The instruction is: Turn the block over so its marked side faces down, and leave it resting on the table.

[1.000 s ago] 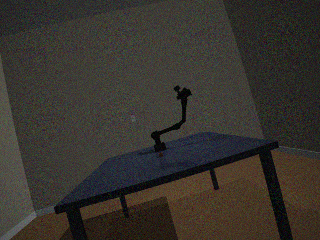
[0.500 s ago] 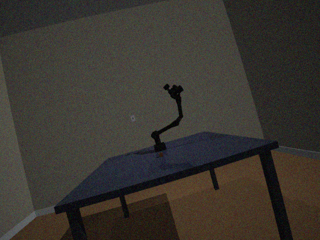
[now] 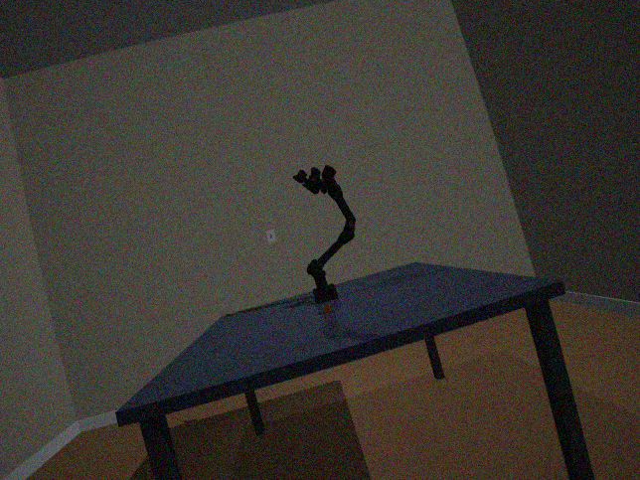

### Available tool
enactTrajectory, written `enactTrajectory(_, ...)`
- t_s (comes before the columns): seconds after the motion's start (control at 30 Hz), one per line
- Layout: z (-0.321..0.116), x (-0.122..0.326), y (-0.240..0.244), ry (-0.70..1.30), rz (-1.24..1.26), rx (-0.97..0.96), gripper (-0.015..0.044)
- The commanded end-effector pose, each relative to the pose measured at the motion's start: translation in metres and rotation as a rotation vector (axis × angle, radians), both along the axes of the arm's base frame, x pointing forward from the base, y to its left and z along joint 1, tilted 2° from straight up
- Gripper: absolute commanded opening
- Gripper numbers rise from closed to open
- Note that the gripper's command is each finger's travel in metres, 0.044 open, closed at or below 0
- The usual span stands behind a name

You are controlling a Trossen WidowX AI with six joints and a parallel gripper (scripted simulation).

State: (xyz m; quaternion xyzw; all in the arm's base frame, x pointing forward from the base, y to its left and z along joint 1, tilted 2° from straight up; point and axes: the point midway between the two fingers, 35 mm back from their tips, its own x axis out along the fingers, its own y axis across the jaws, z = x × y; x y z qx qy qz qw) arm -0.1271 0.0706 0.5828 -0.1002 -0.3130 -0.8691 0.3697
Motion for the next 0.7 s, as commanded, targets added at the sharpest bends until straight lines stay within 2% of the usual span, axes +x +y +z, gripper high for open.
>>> enactTrajectory(0.0,0.001,0.013,-0.067,0.065,0.132,0.131,0.0440)
enactTrajectory(0.33,-0.027,0.088,-0.208,0.254,0.486,0.441,0.0440)
enactTrajectory(0.67,-0.104,0.213,-0.300,0.457,0.860,0.771,0.0440)
